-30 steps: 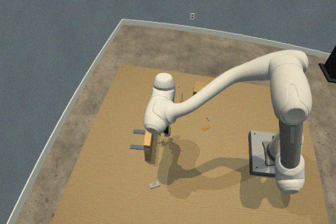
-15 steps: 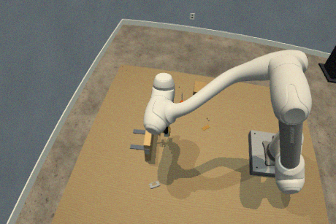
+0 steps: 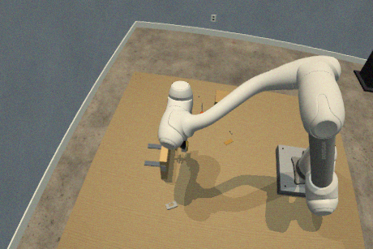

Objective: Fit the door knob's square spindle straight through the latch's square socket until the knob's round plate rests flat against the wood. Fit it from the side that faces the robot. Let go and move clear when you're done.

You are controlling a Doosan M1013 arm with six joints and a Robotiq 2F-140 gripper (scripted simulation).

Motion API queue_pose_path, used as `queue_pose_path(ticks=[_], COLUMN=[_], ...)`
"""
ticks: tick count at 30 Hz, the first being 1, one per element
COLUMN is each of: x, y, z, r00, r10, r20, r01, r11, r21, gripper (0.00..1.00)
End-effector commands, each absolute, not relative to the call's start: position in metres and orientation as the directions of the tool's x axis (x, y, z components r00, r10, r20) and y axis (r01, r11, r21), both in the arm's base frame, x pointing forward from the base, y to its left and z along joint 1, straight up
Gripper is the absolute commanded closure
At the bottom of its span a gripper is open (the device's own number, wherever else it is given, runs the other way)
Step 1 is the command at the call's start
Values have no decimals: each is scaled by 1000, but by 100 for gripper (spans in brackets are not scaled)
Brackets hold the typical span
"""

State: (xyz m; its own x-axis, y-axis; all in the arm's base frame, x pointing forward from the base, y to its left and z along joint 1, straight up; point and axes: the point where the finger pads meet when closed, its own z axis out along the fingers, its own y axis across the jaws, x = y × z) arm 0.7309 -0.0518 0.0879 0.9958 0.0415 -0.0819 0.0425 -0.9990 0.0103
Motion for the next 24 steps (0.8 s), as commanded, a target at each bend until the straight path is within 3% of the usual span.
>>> queue_pose_path(ticks=[1, 24], x=[731, 735], y=[-52, -52], z=[88, 88], r00=[996, 996], r10=[42, 42], r20=[-82, -82], r01=[43, 43], r11=[-999, -999], r21=[10, 10], gripper=[58, 58])
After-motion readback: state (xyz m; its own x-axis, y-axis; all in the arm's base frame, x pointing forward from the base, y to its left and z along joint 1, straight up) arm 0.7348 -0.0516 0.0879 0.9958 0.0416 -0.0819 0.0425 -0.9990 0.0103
